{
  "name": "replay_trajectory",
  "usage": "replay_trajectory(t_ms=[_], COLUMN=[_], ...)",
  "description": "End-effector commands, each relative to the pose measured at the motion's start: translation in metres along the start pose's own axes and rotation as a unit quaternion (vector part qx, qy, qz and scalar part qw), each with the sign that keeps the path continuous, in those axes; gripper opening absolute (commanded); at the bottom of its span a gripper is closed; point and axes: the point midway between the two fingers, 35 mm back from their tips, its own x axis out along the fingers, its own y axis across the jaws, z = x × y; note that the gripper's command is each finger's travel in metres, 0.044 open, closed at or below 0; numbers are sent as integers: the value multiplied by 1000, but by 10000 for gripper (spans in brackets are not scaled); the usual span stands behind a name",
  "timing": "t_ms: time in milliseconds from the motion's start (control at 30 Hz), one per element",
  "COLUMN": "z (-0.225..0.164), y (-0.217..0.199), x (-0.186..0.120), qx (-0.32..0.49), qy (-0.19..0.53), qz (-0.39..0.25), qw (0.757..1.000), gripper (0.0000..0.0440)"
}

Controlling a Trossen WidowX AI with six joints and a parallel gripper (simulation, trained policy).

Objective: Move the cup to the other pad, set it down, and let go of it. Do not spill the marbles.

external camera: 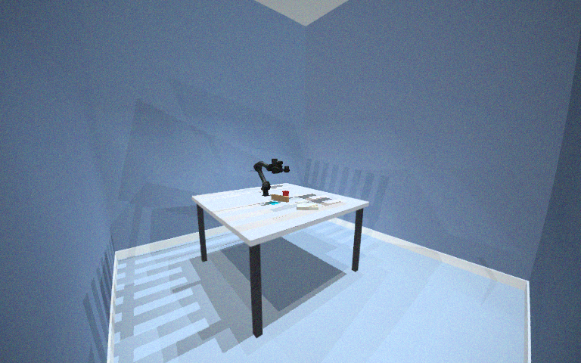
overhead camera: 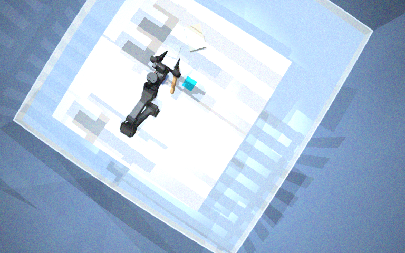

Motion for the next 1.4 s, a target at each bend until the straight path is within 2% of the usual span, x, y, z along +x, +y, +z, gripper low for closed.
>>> replay_trajectory(t_ms=[0,367,433,567,833,1367], z=[1,0,-1,-2,-1,-3], y=[1,10,12,16,28,51], x=[0,-4,-5,-5,-6,-11], qx=[0,8,13,26,62,145], qy=[1,32,42,62,106,210], qz=[2,19,22,30,45,59], qw=[1000,999,999,997,991,965], gripper=[374,85,47,47,89,98])
